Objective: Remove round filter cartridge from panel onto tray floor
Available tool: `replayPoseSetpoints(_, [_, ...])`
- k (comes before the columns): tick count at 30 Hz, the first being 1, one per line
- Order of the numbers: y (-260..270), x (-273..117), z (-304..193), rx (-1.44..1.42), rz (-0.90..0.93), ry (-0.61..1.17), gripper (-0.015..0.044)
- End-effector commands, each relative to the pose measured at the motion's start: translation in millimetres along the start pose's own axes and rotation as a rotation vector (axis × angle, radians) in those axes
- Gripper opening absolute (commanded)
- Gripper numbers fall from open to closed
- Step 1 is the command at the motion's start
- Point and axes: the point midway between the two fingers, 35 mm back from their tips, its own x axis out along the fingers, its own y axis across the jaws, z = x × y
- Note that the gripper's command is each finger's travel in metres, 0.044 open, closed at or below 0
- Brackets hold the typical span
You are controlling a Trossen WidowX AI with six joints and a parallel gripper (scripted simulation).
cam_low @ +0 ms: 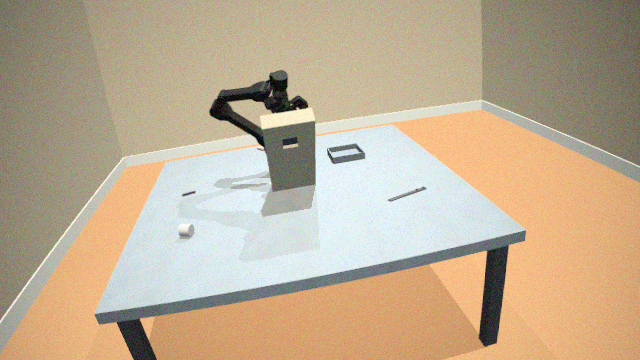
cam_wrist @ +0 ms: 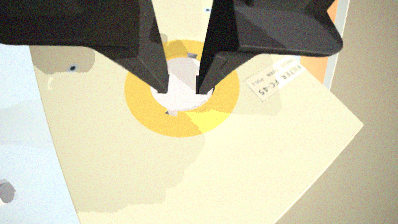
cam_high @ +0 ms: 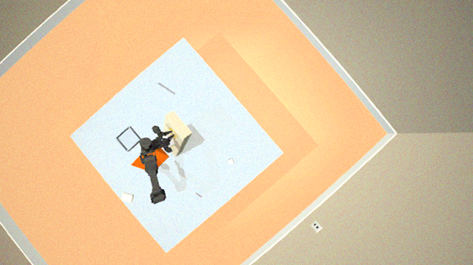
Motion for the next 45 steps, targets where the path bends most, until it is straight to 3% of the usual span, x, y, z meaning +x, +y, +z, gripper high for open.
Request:
replayPoseSetpoints(1, [-0.2,2.4,-3.2,-0.011,0.001,0.005,0.0105])
replayPoseSetpoints(45, [-0.3,16.2,-3.0,-0.011,0.001,0.005,0.0105])
